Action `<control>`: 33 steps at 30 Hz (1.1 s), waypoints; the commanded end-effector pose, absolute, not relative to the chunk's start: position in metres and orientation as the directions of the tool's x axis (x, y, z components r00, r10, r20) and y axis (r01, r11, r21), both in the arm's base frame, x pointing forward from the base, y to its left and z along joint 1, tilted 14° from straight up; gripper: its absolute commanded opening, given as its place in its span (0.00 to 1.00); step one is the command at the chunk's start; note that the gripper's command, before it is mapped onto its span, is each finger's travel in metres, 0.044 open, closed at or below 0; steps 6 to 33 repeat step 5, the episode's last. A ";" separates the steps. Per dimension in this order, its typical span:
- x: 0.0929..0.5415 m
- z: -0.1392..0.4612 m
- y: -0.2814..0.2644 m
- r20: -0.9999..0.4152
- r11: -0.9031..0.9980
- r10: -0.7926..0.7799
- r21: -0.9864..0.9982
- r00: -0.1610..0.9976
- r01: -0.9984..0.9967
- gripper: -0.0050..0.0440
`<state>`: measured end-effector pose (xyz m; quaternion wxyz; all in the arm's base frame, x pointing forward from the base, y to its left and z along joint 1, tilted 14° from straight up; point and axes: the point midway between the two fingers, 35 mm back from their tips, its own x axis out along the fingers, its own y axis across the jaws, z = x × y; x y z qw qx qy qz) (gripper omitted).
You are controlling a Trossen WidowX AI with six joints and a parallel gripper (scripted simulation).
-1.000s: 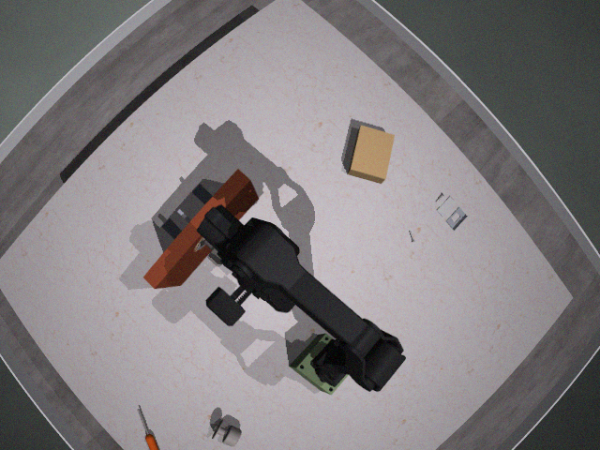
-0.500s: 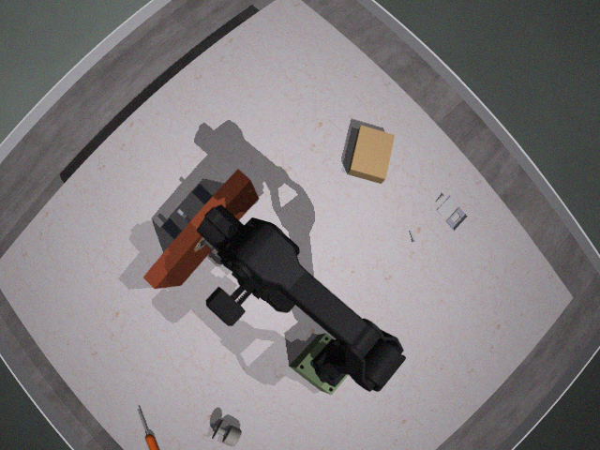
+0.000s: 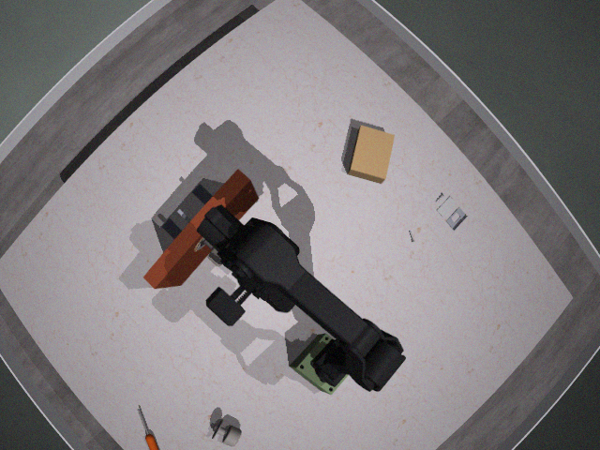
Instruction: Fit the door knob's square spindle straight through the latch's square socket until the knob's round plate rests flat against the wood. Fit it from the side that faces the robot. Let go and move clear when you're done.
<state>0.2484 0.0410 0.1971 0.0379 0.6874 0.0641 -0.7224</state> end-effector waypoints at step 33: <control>0.248 0.197 0.041 -0.998 -0.989 0.033 -0.041 -0.054 0.143 1.00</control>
